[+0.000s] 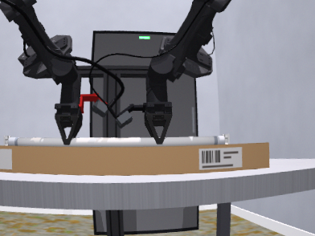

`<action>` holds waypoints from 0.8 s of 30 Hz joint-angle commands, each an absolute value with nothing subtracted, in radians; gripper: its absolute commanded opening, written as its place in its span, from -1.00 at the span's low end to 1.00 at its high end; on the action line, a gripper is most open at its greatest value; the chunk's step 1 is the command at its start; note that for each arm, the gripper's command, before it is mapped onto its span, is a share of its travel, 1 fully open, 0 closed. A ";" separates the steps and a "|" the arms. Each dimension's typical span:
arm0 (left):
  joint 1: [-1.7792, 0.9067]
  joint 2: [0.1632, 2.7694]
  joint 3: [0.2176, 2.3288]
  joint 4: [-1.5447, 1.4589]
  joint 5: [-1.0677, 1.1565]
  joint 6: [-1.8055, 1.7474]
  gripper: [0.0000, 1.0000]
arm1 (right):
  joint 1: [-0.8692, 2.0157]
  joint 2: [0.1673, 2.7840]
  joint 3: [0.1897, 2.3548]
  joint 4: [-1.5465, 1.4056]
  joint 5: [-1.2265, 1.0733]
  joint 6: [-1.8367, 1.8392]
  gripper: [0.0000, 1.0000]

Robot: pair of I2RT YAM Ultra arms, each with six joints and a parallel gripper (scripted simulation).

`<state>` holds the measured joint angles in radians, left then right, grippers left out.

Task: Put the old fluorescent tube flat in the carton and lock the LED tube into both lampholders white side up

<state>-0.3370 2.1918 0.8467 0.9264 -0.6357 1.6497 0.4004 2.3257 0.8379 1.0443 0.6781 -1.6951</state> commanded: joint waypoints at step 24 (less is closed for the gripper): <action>-0.363 2.216 0.809 0.966 -0.617 1.679 -0.02 | 0.419 2.384 0.765 1.092 0.682 -1.737 -0.78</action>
<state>-0.3374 2.2208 0.8169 0.9966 -0.6315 1.6779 0.3969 2.3508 0.8246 1.1236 0.6662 -1.7229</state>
